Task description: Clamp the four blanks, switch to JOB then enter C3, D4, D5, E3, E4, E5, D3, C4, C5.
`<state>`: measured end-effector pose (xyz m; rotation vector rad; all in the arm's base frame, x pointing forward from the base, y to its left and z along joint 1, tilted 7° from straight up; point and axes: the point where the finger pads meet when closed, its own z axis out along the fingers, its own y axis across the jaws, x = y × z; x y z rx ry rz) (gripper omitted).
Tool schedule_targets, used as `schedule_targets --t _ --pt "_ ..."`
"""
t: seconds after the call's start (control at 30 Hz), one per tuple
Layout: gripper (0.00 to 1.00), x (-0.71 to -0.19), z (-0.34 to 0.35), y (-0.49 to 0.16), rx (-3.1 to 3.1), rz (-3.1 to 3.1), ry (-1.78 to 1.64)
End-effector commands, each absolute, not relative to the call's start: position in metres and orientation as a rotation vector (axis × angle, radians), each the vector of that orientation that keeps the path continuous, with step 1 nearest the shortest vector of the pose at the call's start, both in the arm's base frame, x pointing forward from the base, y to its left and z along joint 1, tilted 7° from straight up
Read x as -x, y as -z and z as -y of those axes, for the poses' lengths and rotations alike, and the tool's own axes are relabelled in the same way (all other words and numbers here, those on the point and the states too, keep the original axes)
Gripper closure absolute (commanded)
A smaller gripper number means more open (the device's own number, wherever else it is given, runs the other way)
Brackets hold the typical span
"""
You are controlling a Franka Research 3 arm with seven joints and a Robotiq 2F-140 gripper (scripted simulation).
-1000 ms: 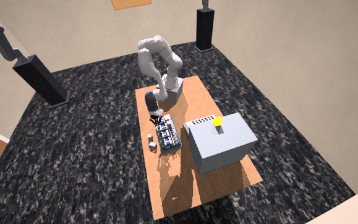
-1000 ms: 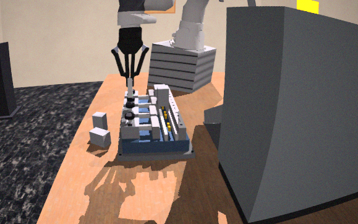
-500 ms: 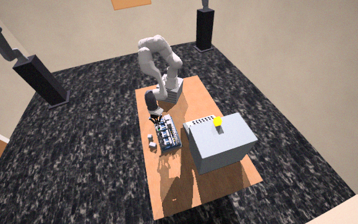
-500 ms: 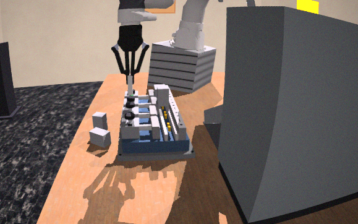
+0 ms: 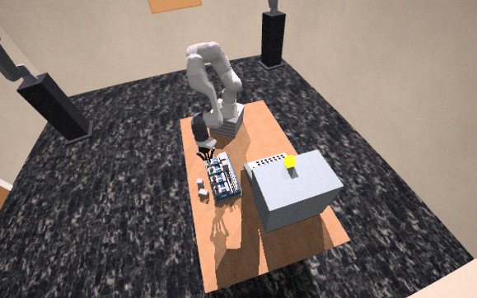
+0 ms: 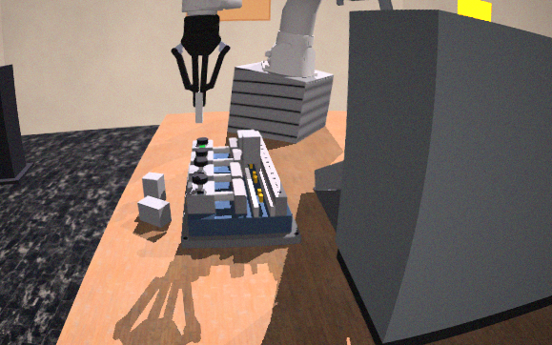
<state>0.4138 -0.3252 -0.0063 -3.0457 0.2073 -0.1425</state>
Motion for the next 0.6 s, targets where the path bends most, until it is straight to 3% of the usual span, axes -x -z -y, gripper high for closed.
schedule_targets --t 0.0,0.57 --pt "1.0 -0.408 0.324 -0.009 3.038 -0.167 0.123" --pt "1.0 -0.404 0.327 -0.051 3.038 -0.167 0.123"
